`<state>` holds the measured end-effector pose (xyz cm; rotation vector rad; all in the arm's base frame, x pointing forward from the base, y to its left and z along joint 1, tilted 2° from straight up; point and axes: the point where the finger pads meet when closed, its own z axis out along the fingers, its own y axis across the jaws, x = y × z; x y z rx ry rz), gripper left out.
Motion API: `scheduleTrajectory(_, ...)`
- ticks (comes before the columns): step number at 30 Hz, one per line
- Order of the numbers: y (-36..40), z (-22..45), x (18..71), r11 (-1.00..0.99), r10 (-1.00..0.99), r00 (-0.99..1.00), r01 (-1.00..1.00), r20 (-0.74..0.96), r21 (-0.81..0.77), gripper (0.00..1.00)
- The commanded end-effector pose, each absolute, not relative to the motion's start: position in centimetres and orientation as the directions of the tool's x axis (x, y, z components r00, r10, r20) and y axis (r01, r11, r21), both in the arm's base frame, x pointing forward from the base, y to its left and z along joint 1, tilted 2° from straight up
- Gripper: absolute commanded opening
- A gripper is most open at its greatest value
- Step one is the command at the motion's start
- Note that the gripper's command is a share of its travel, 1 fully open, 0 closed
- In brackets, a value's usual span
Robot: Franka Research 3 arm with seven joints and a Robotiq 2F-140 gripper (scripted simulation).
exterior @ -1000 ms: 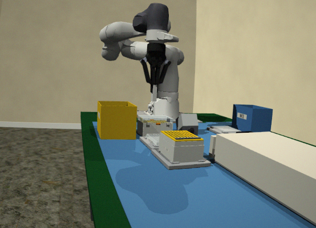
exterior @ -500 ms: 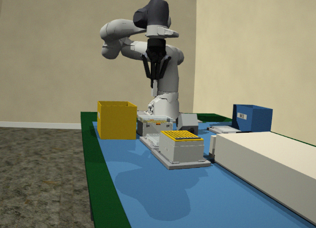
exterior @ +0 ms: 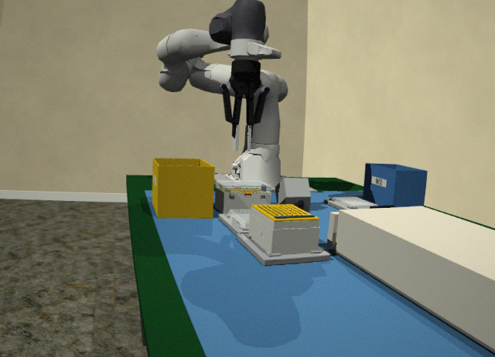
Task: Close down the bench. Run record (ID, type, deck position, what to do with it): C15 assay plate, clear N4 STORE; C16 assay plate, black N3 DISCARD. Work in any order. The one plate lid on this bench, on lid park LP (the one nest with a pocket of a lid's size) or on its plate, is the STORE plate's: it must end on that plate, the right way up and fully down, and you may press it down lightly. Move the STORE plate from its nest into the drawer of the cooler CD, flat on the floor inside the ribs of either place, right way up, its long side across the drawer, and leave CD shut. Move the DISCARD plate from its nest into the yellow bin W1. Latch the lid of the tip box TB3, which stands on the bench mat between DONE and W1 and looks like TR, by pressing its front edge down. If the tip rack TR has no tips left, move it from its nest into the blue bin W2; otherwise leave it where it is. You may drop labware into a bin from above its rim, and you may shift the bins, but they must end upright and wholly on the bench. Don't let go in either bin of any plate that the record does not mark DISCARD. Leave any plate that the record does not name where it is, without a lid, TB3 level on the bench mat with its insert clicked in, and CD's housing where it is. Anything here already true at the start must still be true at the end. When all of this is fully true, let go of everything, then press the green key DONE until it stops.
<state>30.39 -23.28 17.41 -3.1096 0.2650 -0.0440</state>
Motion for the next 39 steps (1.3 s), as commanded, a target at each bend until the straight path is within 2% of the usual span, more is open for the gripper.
scheduleTrajectory(1,-22.8,17.4,31.6,-0.978,-0.205,0.978,-0.205,0.025,-0.027,0.87)
scheduleTrajectory(39,-19.7,16.3,44.7,-0.978,-0.205,0.978,-0.205,0.025,-0.027,0.87)
